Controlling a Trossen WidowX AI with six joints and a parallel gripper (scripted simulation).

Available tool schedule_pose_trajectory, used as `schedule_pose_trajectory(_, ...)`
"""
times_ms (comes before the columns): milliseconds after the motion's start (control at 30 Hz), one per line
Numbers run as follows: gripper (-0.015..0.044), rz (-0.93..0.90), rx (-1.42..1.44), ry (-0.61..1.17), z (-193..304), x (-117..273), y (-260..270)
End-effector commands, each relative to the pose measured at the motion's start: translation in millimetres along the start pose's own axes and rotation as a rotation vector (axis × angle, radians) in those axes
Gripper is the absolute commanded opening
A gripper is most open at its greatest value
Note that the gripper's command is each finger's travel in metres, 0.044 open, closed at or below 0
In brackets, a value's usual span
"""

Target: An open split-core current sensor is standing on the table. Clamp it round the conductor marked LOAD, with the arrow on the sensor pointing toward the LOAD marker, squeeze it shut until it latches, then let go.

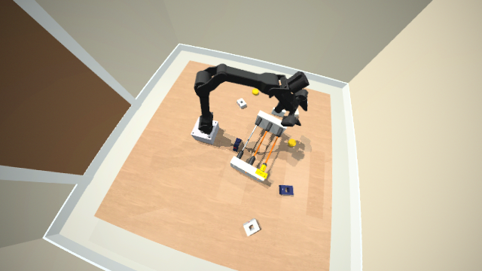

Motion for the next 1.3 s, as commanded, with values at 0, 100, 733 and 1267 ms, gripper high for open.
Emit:
schedule_pose_trajectory(0, 0.0426, 0.002, -0.018, 0.003, 0.5, 1.1, 0.8)
schedule_pose_trajectory(100, 0.044, 0.035, -0.276, 0.049, 6.1, 16.0, 12.4)
schedule_pose_trajectory(733, 0.044, 0.565, -2.012, 0.109, 1.9, 121.6, 91.0)
schedule_pose_trajectory(1267, 0.044, 0.969, -2.691, -0.16, -20.2, 164.0, 117.3)
Point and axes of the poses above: the point midway between the two fingers, 35 mm back from their tips, its own x axis back along the fingers, its own y axis across the jaws, z = x × y, the point moved 5 cm from there along x, back along the fingers, and after that the axes turned 2 degrees about x, right-handed, at the moved point
